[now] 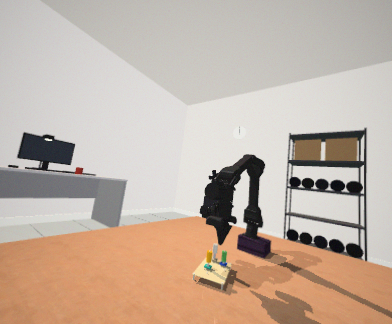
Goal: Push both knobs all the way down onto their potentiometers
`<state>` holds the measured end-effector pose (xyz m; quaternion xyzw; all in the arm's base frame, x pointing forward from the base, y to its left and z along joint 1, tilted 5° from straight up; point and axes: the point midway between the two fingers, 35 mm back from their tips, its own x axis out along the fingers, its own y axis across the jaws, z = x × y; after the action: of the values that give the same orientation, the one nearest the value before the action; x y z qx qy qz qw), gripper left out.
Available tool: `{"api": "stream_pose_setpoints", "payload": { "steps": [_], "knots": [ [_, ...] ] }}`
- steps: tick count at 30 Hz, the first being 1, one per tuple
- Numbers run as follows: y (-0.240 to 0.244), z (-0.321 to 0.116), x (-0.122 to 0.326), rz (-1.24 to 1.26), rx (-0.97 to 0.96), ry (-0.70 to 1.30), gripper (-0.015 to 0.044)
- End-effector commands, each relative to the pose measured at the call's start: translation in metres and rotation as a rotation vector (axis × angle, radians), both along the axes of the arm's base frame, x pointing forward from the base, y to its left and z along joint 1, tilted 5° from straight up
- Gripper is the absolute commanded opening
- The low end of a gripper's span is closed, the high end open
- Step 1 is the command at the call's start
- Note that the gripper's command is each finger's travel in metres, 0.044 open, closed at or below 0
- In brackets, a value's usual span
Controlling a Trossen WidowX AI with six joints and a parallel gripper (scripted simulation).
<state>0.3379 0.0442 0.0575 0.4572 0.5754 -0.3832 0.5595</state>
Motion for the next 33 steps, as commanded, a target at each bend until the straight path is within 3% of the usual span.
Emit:
{"api": "stream_pose_setpoints", "payload": {
  "steps": [1, 33],
  "knots": [
    [0.000, 0.001, 0.003, 0.150, -0.002, -0.013, 0.0000],
    [-0.002, 0.010, 0.018, 1.257, -0.049, -0.108, 0.0000]
  ]
}}
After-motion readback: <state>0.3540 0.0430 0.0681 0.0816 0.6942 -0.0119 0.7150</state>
